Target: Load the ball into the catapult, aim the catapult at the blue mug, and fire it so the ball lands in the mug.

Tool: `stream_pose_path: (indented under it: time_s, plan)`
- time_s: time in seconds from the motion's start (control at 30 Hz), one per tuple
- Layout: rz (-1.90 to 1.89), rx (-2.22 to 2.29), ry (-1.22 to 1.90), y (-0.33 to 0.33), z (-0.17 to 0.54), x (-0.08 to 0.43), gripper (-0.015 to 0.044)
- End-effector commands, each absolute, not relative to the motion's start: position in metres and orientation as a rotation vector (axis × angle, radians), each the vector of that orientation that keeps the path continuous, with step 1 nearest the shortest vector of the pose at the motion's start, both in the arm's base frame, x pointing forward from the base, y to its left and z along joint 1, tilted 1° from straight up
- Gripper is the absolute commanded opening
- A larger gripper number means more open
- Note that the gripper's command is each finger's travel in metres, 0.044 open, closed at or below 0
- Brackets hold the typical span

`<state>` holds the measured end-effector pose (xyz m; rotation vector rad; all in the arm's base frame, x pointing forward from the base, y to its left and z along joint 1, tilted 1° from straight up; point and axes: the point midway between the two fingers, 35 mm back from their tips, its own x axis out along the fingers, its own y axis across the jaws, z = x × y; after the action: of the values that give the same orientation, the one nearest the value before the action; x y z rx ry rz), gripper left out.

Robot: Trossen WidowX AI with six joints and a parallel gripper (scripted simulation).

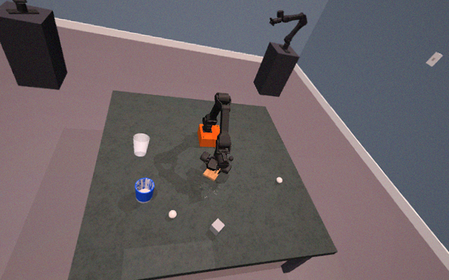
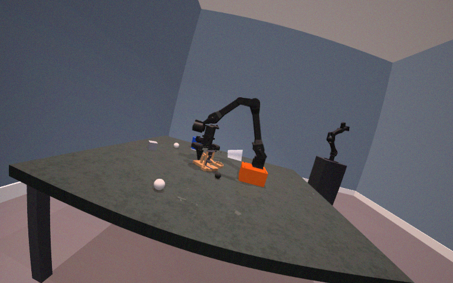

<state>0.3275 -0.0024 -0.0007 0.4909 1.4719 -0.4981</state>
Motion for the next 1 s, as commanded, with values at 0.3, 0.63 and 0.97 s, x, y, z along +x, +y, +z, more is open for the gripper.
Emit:
stream_pose_path:
  time_s: [0.3,0.63,0.97]
  plan:
    - [-0.498,0.491,1.471,-0.002,0.000,0.328,0.0098]
    - [-0.499,0.492,1.470,-0.004,0.050,0.326,0.0000]
    - [-0.534,0.513,1.468,-0.145,0.048,0.288,0.0000]
